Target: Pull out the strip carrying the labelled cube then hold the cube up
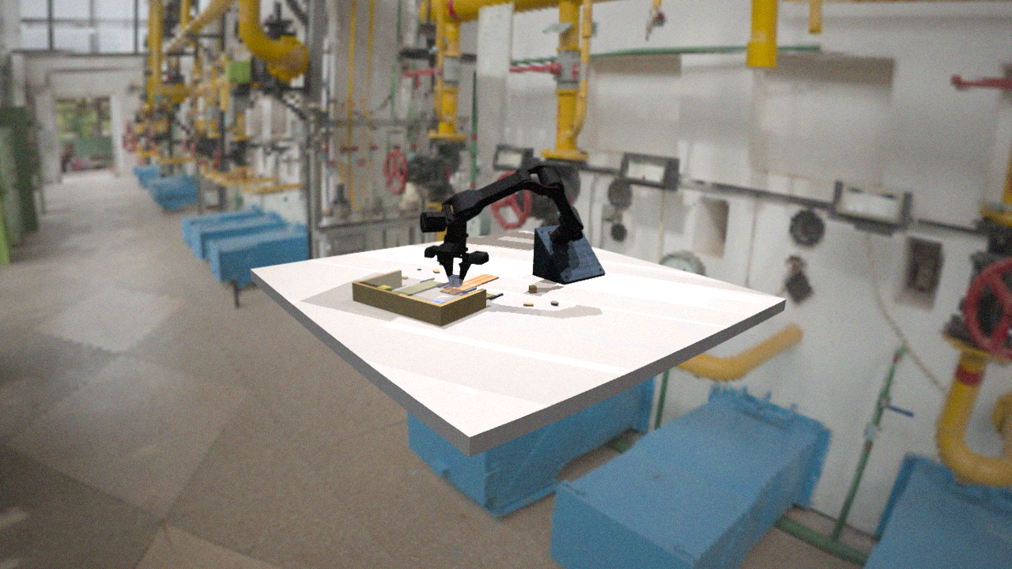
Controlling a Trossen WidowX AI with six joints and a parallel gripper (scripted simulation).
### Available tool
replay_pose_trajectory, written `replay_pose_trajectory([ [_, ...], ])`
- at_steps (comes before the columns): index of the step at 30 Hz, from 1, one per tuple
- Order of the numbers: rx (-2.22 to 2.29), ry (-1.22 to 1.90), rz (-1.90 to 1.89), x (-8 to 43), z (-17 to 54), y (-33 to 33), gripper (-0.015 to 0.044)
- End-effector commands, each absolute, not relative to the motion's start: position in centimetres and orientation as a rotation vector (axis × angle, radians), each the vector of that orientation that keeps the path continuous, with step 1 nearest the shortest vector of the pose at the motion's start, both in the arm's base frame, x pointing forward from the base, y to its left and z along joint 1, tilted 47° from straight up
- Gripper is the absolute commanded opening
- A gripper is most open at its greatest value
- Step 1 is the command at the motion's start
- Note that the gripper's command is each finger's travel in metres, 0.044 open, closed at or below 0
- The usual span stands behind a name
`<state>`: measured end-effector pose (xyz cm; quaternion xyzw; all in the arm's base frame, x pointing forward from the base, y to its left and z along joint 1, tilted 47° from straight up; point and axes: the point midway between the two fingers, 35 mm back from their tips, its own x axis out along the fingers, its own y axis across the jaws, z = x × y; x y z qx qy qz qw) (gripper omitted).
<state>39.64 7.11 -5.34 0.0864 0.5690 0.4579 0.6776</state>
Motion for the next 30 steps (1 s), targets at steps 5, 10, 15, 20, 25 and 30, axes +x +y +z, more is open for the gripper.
replay_pose_trajectory([
  [5, 0.195, 1.286, 1.029, 36.4, -3.7, 5.2, 0.0],
  [10, 0.197, 1.287, 1.03, 35.4, -3.3, 4.7, 0.0],
  [15, 0.197, 1.288, 1.029, 34.6, -3.2, 4.6, 0.0],
  [20, 0.198, 1.289, 1.029, 32.8, -3.2, 4.4, 0.0],
  [25, 0.198, 1.29, 1.029, 30.9, -3.2, 4.3, 0.0],
  [30, 0.199, 1.29, 1.029, 30.0, -3.2, 4.3, 0.0],
])
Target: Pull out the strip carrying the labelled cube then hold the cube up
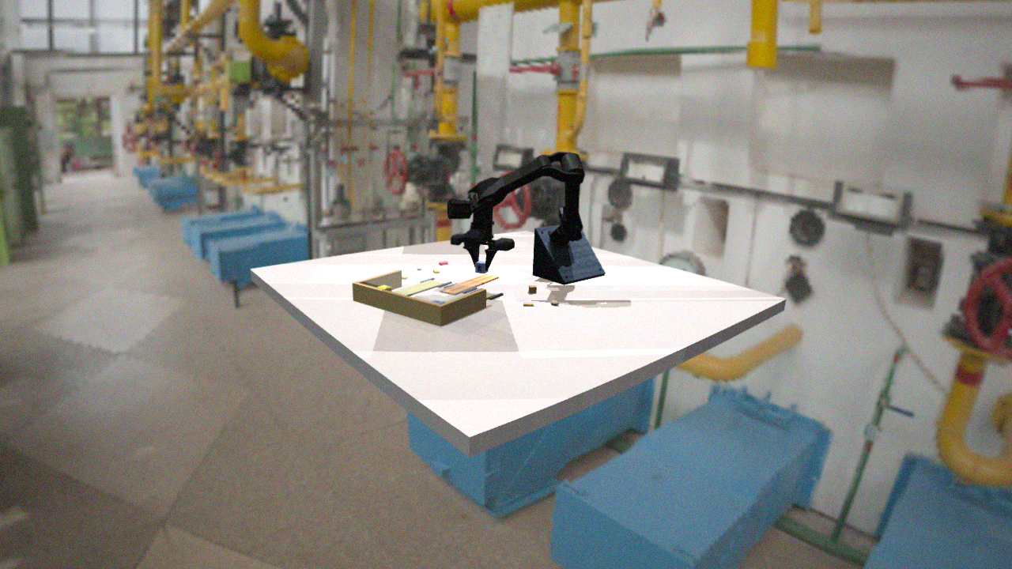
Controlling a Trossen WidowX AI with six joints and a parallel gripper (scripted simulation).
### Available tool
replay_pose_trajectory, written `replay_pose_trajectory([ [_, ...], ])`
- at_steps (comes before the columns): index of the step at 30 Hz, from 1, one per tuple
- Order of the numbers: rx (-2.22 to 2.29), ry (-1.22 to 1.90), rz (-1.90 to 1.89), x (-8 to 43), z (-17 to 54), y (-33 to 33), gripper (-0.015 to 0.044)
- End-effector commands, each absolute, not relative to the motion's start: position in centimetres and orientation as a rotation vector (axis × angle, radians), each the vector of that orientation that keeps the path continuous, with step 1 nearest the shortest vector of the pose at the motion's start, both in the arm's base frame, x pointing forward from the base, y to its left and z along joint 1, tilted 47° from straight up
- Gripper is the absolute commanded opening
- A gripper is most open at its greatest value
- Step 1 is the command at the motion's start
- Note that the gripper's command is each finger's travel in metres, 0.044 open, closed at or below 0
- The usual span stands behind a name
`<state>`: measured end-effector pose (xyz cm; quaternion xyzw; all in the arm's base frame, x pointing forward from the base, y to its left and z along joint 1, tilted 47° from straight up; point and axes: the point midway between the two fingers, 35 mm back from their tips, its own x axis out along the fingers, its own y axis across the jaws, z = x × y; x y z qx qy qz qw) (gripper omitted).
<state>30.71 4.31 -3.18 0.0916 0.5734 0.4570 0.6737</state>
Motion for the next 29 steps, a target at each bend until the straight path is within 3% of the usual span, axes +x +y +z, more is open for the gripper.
replay_pose_trajectory([
  [1, 0.199, 1.29, 1.029, 30.0, -3.1, 4.2, 0.0],
  [29, 0.198, 1.291, 1.028, 30.3, -0.7, 1.7, 0.0],
])
